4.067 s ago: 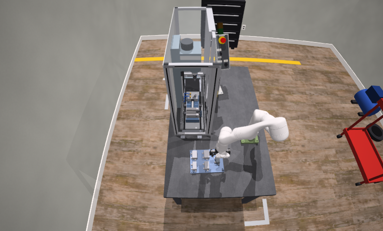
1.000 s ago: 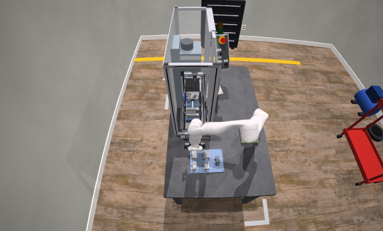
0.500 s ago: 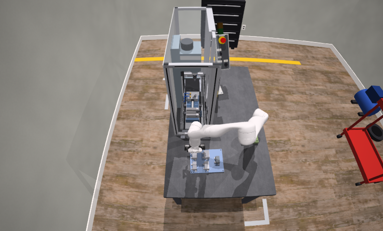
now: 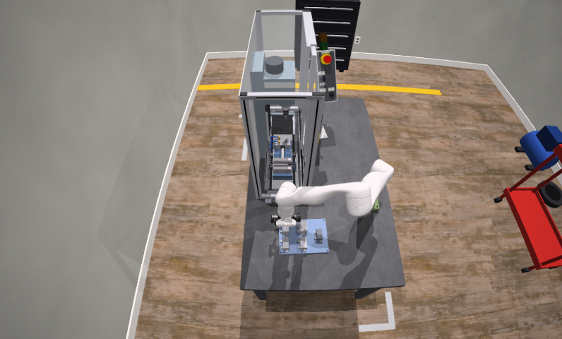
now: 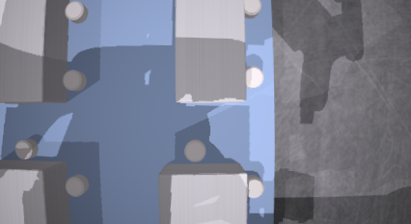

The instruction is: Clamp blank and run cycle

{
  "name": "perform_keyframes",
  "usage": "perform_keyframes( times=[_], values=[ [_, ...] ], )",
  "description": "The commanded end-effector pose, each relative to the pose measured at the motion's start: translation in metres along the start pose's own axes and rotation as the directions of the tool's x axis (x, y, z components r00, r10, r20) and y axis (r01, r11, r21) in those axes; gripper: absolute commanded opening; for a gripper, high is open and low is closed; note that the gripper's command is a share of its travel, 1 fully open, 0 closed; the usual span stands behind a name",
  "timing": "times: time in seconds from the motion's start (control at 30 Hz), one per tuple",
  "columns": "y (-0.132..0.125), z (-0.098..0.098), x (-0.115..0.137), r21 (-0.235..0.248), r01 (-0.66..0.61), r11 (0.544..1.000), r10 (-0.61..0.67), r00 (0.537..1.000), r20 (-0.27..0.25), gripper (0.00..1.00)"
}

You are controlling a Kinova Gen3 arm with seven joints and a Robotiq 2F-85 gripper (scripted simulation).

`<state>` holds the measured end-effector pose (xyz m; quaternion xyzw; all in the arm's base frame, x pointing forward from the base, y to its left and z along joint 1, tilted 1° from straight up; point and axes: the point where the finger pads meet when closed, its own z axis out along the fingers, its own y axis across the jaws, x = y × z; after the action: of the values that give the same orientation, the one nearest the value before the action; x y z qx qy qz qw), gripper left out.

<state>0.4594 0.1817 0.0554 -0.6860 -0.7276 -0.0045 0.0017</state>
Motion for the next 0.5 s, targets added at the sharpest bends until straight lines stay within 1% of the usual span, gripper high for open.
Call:
perform_keyframes(
  times=[0.0,0.27,0.47],
  values=[
    [0.0010,0.0010,0.0004,-0.003,0.000,1.000,0.000,1.000,-0.002,1.00],
    [0.0010,0.0010,0.0004,-0.003,0.000,1.000,0.000,1.000,-0.002,1.00],
    [0.0010,0.0110,0.0004,-0.003,0.000,1.000,0.000,1.000,-0.002,1.00]
  ],
)
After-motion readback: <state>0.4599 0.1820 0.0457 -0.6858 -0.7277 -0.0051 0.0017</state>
